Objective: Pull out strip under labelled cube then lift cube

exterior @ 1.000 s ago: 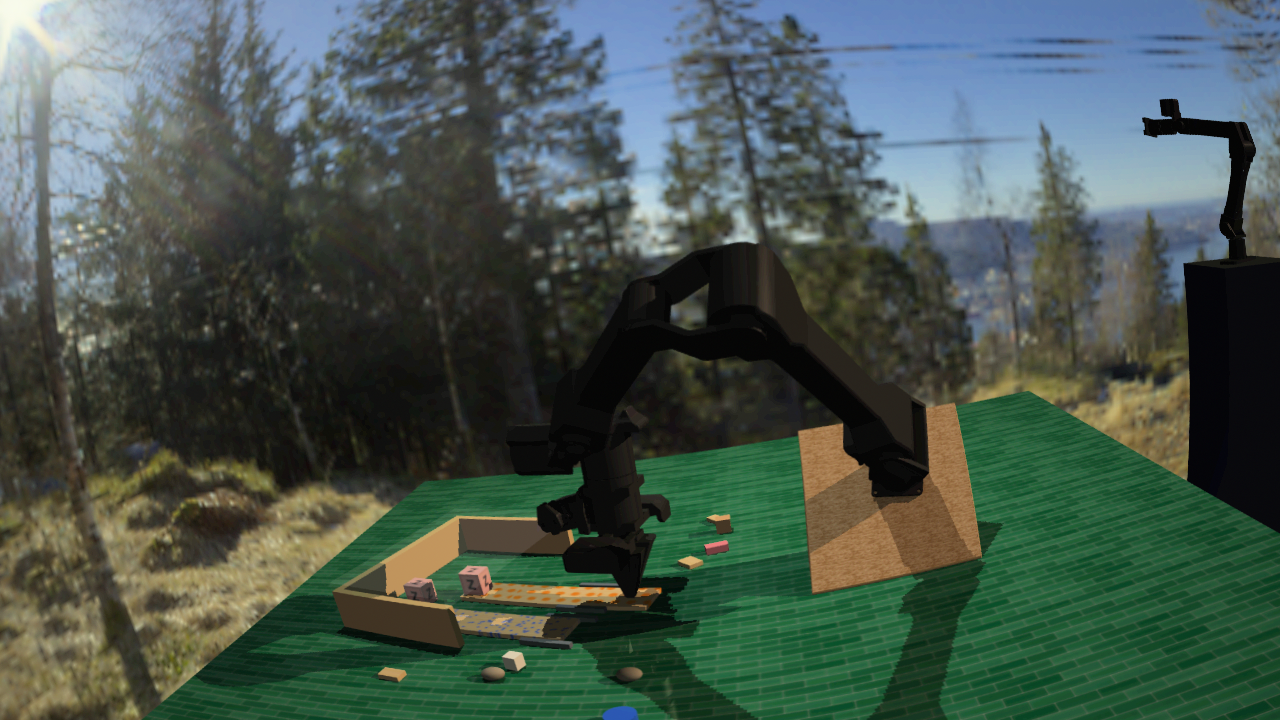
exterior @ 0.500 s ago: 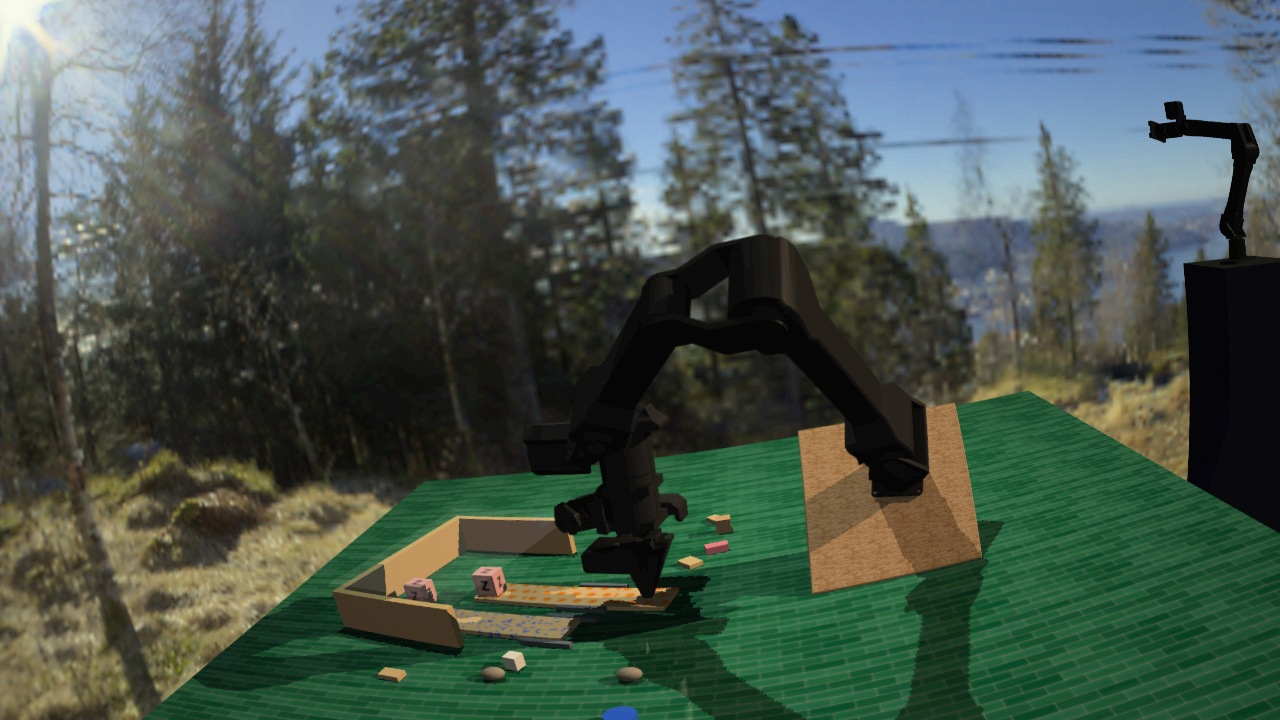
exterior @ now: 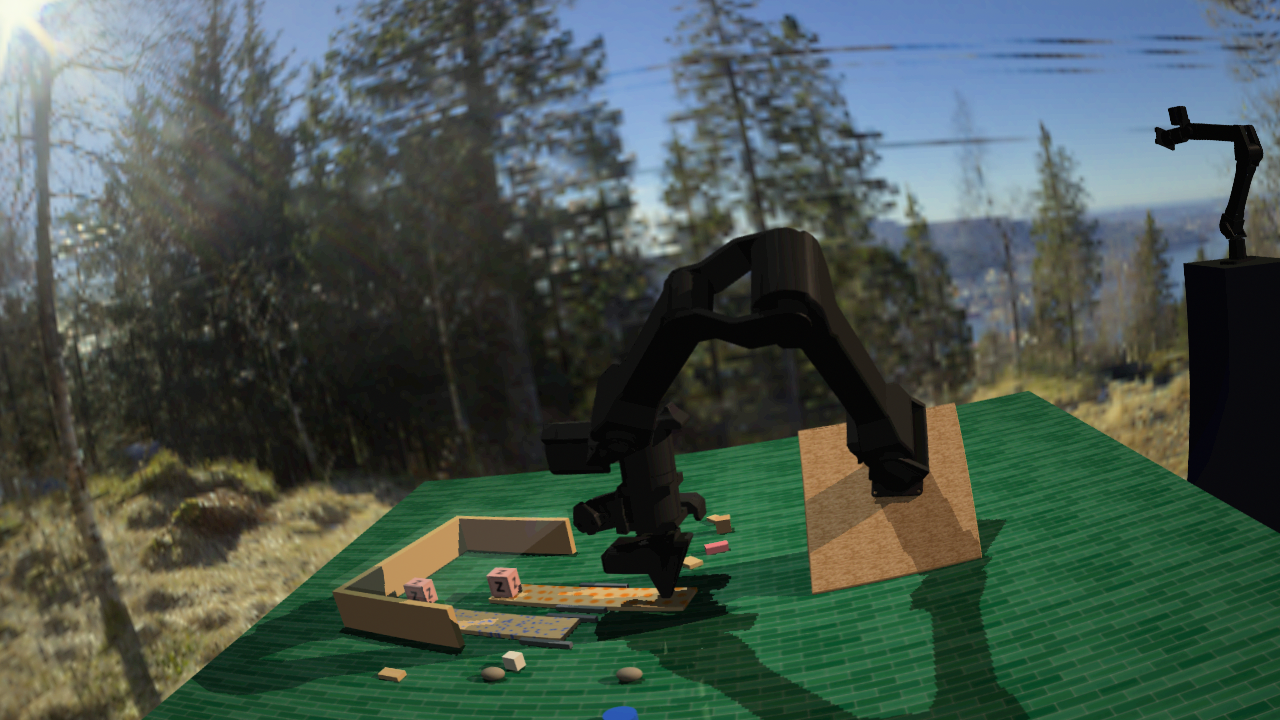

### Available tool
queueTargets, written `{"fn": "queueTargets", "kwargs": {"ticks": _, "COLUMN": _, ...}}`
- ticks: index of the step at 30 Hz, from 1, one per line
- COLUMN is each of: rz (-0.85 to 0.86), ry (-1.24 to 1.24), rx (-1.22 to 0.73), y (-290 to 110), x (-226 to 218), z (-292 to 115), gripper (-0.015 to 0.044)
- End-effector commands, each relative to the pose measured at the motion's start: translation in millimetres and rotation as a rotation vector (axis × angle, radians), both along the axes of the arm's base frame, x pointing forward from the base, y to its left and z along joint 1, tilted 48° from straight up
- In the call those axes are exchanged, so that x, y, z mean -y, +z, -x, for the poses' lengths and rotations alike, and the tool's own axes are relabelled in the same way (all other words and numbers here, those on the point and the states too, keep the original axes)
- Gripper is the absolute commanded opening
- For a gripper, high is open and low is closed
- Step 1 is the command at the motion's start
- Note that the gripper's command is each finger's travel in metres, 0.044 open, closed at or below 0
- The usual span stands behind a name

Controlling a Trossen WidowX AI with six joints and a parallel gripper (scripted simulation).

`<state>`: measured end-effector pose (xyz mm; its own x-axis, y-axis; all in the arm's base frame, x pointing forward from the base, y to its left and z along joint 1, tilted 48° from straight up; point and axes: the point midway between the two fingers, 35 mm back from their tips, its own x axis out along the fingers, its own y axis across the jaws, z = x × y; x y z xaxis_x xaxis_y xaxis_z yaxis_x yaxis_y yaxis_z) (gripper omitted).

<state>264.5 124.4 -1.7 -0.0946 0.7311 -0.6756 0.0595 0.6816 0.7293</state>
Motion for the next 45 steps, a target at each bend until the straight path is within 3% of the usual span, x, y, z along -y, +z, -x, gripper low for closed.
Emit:
{"fn": "queueTargets", "kwargs": {"ticks": 1, "rz": -0.002, "ry": 0.009, "rx": -0.025, "y": -2.0, "x": -3.2, "z": 13.0, "gripper": 0.0}}
{"fn": "queueTargets", "kwargs": {"ticks": 45, "rz": -0.002, "ry": 0.009, "rx": -0.028, "y": 6.8, "x": -1.6, "z": 75.1, "gripper": 0.0}}
